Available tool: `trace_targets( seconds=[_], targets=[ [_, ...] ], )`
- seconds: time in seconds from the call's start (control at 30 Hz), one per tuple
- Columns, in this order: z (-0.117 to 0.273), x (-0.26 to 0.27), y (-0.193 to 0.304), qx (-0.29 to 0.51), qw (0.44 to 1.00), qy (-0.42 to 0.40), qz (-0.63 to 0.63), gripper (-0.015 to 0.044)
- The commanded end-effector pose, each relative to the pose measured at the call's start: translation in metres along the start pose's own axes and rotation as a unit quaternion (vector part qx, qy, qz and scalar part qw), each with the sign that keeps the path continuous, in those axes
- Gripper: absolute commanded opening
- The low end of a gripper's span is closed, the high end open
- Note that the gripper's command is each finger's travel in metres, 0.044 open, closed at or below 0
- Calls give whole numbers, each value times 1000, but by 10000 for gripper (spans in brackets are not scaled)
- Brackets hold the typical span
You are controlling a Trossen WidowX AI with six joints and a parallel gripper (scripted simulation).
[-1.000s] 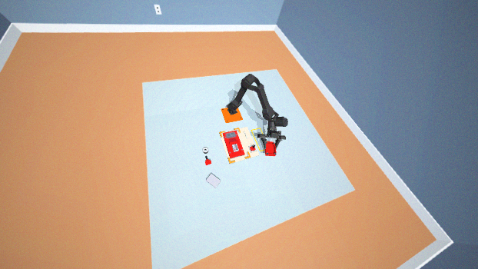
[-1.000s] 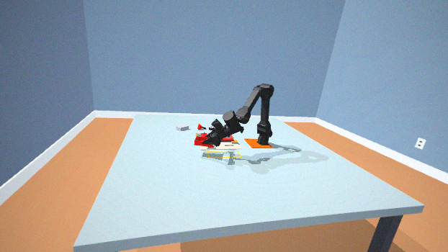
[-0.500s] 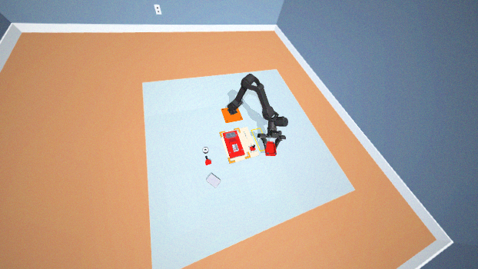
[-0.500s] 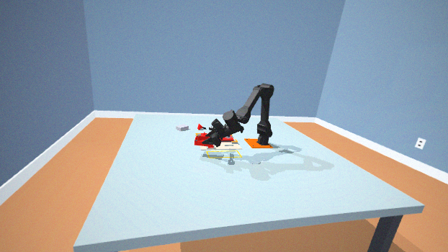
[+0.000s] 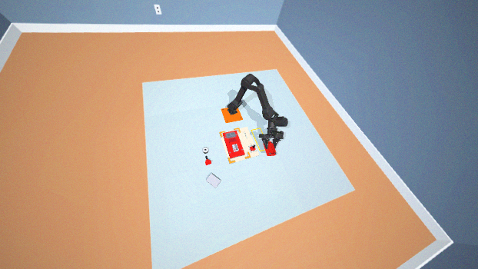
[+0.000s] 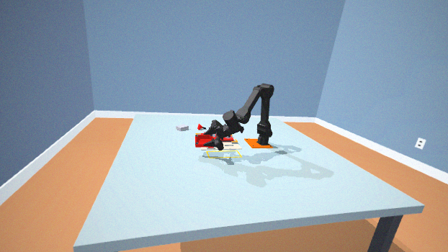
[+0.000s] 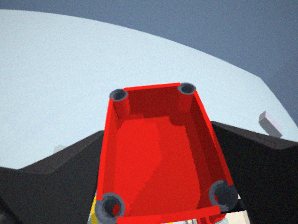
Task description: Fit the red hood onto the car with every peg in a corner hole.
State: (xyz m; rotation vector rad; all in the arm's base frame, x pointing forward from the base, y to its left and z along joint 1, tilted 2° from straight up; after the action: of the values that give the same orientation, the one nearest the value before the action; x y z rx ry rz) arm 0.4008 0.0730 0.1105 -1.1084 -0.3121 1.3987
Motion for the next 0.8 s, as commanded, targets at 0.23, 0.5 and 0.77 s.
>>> trace_targets(
  seconds=[0.23, 0.5, 0.77],
  targets=[
    [0, 0, 0, -1, 987, 0, 160, 0],
    [0, 0, 0, -1, 960, 0, 279, 0],
    [0, 0, 0, -1, 920, 1, 392, 0]
  ],
)
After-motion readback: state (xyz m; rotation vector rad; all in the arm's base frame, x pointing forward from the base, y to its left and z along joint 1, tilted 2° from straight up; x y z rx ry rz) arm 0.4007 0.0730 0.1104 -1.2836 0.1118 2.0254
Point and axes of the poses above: the point midway between the two fingers, 35 mm back from their tips, its own z axis back along the fingers, its own x axis across the jaws, y = z × x, the point moved 3 cm from there along z, back along the fingers, and after that the axes turned 3 degrees about z, right-handed, at the moved point
